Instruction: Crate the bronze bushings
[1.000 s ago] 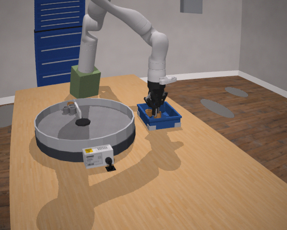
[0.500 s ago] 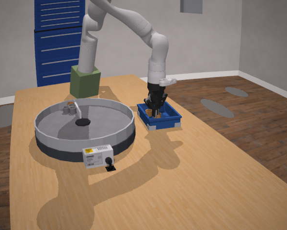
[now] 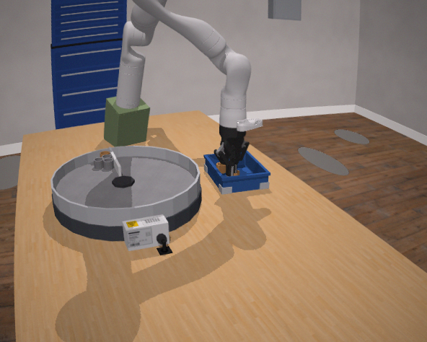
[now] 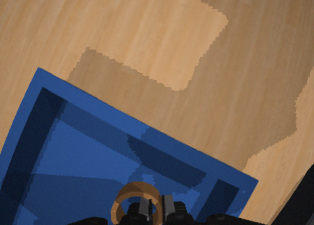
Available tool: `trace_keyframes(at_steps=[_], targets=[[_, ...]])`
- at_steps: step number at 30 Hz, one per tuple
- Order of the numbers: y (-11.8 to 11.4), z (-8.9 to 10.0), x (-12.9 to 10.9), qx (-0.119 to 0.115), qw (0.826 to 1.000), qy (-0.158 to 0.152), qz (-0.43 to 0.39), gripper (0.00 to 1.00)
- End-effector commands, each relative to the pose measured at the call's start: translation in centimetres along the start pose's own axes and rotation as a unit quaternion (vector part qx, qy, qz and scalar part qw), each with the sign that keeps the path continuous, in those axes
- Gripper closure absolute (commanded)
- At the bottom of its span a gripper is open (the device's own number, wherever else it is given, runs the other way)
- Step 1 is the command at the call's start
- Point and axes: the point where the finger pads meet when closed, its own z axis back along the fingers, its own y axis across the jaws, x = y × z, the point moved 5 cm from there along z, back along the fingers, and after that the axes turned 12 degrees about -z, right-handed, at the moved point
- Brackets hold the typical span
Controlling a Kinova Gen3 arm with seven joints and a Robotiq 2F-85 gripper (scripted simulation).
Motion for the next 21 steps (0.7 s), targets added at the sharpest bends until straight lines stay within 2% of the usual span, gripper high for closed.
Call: trace_keyframes(at_steps=[1, 6, 21], targets=[[0.0, 0.1, 0.0, 0.0, 1.0, 0.001, 0.0, 1.0], [0.0, -0.8, 0.0, 0.0, 1.0, 0.001, 0.0, 1.0], [0.0, -1.0, -0.1, 0.0, 1.0, 0.0, 0.0, 1.0]])
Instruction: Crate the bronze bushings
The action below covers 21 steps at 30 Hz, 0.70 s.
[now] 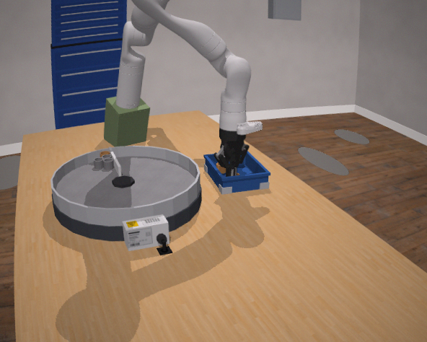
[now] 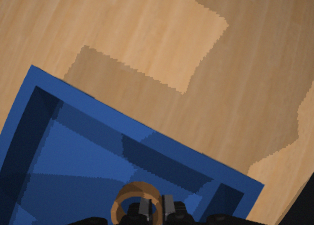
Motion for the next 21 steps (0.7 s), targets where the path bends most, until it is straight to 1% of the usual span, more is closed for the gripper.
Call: trace_keyframes(at_steps=[1, 14, 15, 21], targets=[[-0.02, -0.12, -0.02, 0.0, 1.0, 0.0, 0.0, 1.0], [-0.02, -0.18, -0.03, 0.0, 1.0, 0.0, 0.0, 1.0], [-0.02, -0.18, -0.03, 0.0, 1.0, 0.0, 0.0, 0.84], [-0.02, -0.18, -0.03, 0.0, 1.0, 0.0, 0.0, 0.84]])
